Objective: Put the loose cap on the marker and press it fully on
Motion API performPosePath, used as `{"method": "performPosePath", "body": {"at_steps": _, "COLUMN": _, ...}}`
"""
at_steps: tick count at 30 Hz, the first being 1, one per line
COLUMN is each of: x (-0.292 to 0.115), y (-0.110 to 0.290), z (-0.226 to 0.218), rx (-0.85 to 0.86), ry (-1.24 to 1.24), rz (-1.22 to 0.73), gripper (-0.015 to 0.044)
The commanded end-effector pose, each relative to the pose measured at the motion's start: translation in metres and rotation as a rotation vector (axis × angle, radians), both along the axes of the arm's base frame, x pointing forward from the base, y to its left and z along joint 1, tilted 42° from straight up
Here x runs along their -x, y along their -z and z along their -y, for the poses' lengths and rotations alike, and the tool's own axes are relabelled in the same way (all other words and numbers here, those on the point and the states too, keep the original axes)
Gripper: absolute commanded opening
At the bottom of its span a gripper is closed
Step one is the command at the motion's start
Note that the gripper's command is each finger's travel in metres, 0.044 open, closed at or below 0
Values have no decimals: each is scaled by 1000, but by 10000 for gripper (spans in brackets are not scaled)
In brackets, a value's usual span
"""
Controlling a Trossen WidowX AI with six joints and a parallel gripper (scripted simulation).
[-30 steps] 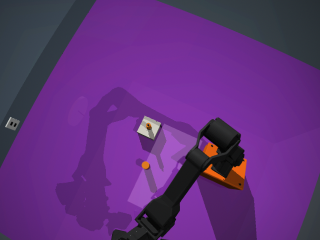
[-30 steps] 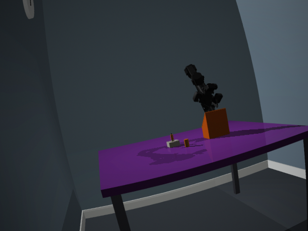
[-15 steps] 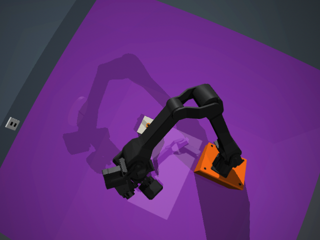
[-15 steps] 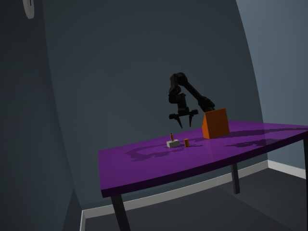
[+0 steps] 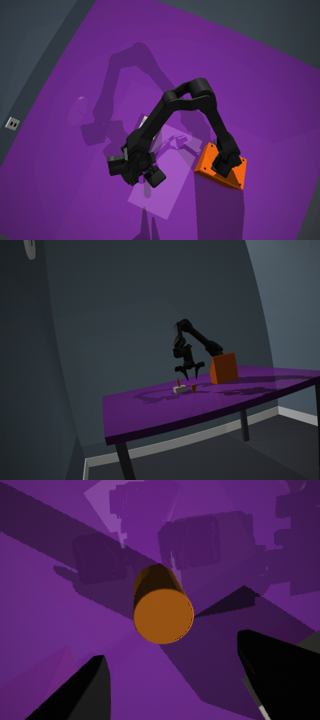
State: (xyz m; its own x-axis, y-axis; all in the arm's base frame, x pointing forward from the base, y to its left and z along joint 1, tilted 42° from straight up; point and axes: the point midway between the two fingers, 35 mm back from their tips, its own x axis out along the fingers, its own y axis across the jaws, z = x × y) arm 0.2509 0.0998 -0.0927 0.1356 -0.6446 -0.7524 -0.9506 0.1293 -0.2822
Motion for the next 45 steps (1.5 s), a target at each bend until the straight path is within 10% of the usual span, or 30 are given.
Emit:
{"method": "performPosePath", "body": {"at_steps": 1, "x": -2, "y": 8, "z": 7, "rx": 4, "ry": -6, "rz": 3, "gripper": 250}}
{"method": "performPosePath", "body": {"at_steps": 40, "x": -9, "y": 51, "z": 45, "rx": 7, "ry": -6, "rz": 3, "gripper": 250}}
{"method": "performPosePath", "body": {"at_steps": 45, "x": -9, "y": 51, "z": 44, "rx": 7, "ry": -6, "rz": 3, "gripper": 139}}
